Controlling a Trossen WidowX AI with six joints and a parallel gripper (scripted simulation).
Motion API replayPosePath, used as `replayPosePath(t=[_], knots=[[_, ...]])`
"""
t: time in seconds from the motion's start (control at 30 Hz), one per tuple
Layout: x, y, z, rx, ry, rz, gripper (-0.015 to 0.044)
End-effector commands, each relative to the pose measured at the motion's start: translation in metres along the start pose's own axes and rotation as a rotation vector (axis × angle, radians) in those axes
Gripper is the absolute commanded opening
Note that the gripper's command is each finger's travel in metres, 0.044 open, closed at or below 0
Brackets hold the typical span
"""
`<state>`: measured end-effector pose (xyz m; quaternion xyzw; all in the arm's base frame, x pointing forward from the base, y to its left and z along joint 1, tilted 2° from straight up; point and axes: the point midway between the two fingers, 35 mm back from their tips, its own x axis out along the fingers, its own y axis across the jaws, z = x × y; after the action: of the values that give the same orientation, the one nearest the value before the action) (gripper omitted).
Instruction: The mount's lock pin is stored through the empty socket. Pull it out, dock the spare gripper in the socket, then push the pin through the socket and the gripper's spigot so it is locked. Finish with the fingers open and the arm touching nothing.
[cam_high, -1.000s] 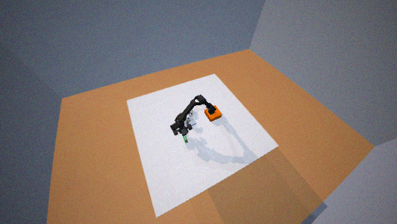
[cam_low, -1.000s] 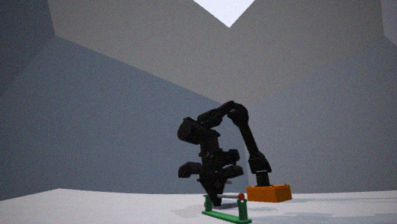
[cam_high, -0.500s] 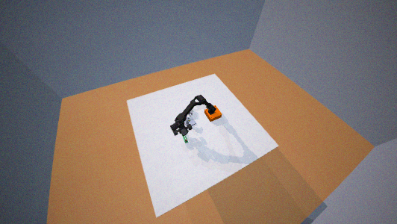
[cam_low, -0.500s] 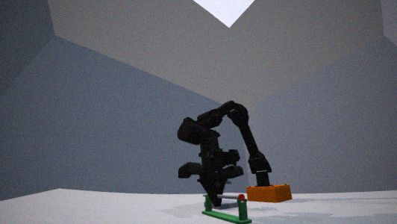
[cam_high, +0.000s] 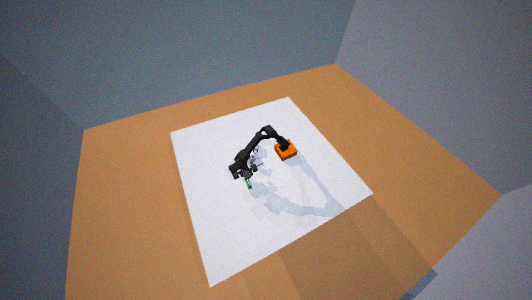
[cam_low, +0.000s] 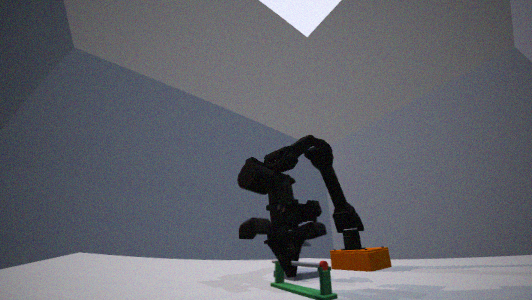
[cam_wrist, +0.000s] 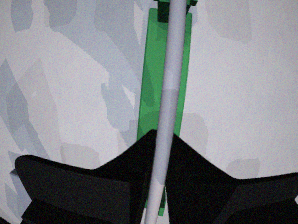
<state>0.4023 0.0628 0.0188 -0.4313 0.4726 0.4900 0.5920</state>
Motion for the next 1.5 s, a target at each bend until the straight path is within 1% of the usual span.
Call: replayPosePath(t=[0.0, 0.4, 0.57, 1.47], knots=[[0.0, 0.0, 0.0, 0.0, 0.0, 0.0, 0.0], [0.0, 0.0, 0.0, 0.0, 0.0, 0.0, 0.0315], [-0.013, 0.002, 0.002, 0.001, 0.001, 0.007, 0.044], [-0.056, 0.014, 0.006, 0.01, 0.015, 0.06, 0.044]])
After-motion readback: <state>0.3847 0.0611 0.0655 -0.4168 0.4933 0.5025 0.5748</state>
